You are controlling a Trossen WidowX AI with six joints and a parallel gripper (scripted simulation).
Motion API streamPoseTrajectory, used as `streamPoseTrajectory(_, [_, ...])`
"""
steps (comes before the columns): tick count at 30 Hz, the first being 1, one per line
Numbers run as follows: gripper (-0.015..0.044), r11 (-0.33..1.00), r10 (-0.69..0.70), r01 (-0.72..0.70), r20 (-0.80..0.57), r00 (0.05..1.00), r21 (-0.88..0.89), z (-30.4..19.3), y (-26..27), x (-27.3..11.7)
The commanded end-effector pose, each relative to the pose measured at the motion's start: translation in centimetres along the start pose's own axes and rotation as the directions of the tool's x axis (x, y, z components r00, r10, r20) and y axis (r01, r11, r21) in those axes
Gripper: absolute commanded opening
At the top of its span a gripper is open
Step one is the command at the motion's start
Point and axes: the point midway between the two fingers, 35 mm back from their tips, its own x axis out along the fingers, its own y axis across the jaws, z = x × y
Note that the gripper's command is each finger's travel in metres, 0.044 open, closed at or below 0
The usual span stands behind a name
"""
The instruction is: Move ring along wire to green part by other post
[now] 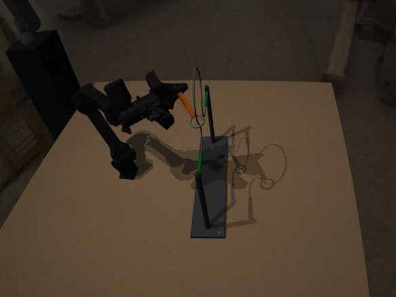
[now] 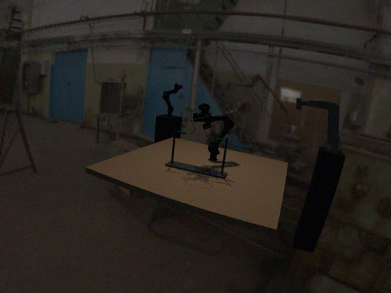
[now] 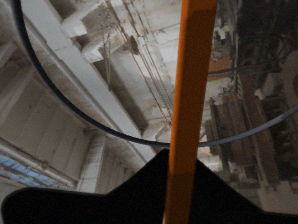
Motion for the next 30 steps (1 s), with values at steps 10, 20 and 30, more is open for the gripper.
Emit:
streamPoseTrajectory(10, [-0.015,0.986,-0.089,0.09,0.008,0.996,-0.137,0.05,-0.35,0.04])
streamPoseTrajectory(20, [-0.015,0.957,-0.157,0.159,0.026,0.987,-0.244,0.09,-0.63,0.03])
streamPoseTrajectory(30, [-0.015,0.911,-0.222,0.226,0.053,0.974,-0.345,0.16,-0.9,0.0])
